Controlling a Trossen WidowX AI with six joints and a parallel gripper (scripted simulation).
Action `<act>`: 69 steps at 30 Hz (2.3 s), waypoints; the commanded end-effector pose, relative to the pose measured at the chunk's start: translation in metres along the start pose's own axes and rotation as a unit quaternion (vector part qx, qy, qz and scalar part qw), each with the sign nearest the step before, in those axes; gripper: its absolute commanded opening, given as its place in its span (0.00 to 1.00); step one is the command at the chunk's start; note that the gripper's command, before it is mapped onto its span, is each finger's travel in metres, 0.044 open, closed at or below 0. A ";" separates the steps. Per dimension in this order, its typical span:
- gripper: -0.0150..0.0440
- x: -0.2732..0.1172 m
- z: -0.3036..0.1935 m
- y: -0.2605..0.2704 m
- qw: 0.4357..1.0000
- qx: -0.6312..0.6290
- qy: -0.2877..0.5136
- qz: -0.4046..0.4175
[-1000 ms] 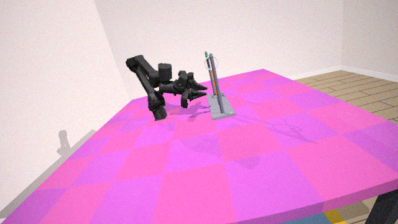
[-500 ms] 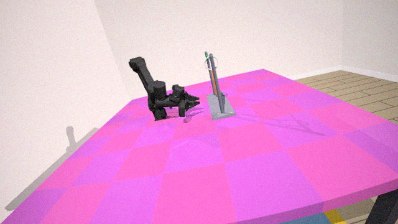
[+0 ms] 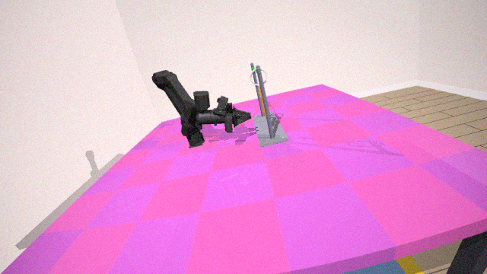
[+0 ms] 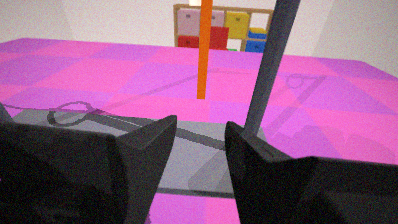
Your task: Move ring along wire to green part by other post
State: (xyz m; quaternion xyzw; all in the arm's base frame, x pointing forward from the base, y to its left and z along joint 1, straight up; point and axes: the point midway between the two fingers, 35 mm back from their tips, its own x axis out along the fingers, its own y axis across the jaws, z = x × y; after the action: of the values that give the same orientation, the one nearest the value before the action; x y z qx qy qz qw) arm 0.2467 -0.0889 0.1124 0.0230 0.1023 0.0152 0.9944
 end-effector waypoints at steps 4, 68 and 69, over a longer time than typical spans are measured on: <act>0.53 0.011 0.018 0.003 0.999 -0.028 -0.020 -0.009; 0.53 0.086 0.022 0.002 0.999 -0.027 -0.023 -0.009; 0.53 0.086 0.022 0.002 0.999 -0.027 -0.023 -0.009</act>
State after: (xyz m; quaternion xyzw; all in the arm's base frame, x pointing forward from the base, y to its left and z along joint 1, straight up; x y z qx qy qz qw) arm 0.3339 -0.0842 0.1153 -0.0065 0.0810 0.0104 0.9966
